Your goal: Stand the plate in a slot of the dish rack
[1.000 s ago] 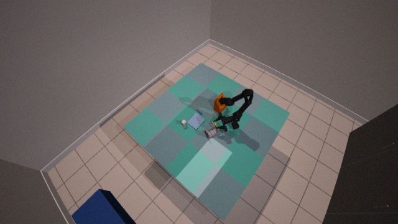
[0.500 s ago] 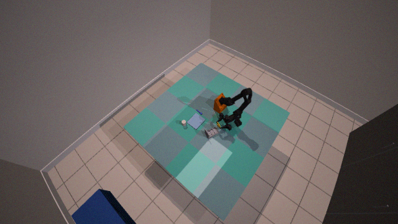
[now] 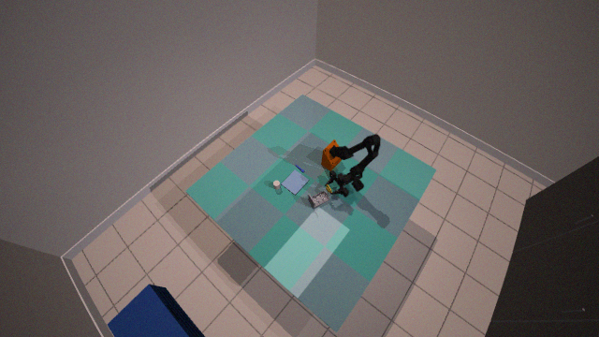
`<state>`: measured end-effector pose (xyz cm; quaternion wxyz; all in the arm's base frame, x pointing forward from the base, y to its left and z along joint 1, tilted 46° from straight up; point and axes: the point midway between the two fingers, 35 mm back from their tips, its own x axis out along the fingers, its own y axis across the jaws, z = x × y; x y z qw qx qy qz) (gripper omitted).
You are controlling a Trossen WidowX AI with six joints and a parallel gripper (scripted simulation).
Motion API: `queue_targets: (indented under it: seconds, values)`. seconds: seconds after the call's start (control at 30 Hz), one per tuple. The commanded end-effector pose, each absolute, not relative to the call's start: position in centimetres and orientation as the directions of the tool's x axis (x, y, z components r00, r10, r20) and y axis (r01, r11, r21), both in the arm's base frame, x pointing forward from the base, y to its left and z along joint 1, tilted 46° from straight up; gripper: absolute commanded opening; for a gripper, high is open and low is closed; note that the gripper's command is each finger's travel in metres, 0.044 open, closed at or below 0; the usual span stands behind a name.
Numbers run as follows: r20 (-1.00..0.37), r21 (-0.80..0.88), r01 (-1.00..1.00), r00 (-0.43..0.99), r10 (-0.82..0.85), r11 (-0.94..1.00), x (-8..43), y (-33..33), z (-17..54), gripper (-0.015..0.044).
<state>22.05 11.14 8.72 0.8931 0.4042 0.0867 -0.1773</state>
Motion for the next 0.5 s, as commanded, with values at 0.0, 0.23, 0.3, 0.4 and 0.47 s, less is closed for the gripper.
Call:
queue_targets:
  seconds: [0.0, 0.23, 0.3, 0.4, 0.47]
  values:
    - [-0.301, 0.683, 0.39, 0.921, -0.249, 0.617, 22.5, 11.5, 8.1, 0.0]
    - [-0.299, 0.688, 0.388, 0.922, -0.248, 0.613, 23.4, 12.1, 7.2, 0.0]
    - [-0.298, 0.689, 0.387, 0.922, -0.248, 0.612, 23.6, 12.2, 7.0, 0.0]
    - [-0.297, 0.69, 0.387, 0.922, -0.248, 0.611, 23.9, 12.2, 6.8, 0.0]
    - [-0.297, 0.692, 0.387, 0.922, -0.248, 0.61, 24.2, 12.1, 6.8, 0.0]
